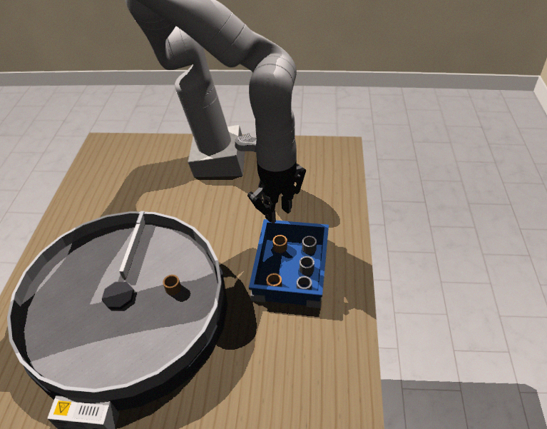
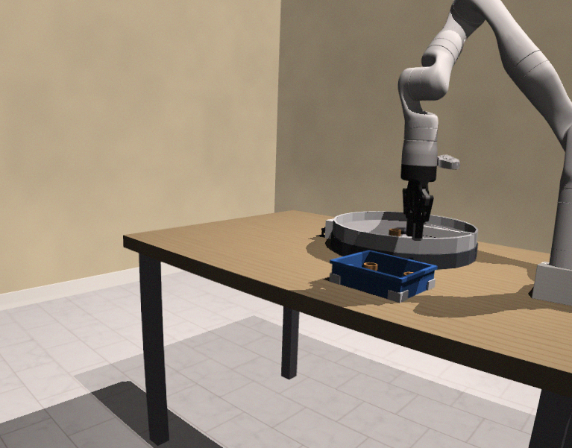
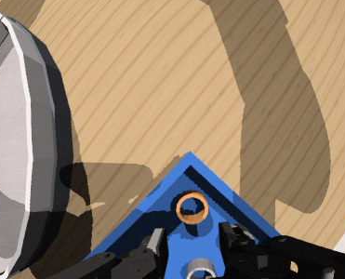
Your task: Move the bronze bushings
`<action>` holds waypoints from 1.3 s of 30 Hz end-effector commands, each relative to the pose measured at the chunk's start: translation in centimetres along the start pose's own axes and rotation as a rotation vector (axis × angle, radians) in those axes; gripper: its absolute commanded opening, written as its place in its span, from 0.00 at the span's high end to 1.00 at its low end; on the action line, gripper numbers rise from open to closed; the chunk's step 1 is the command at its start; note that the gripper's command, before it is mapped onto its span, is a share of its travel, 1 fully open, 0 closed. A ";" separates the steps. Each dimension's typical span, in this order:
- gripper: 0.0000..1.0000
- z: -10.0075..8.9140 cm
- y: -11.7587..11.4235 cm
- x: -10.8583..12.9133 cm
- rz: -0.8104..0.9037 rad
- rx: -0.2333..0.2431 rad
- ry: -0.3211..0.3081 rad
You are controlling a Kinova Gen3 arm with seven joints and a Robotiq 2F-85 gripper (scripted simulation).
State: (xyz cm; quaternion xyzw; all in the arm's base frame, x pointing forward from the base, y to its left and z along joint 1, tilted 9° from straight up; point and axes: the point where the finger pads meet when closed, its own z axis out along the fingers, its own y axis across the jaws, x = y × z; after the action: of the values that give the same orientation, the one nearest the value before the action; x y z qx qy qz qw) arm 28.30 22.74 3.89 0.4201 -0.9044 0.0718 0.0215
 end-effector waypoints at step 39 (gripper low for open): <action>0.61 5.6 0.0 -0.1 0.000 0.000 -0.002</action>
State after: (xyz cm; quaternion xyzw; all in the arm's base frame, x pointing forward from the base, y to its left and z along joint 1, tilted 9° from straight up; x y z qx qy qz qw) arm 28.44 21.90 -1.70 0.4199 -0.9045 0.0718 0.0213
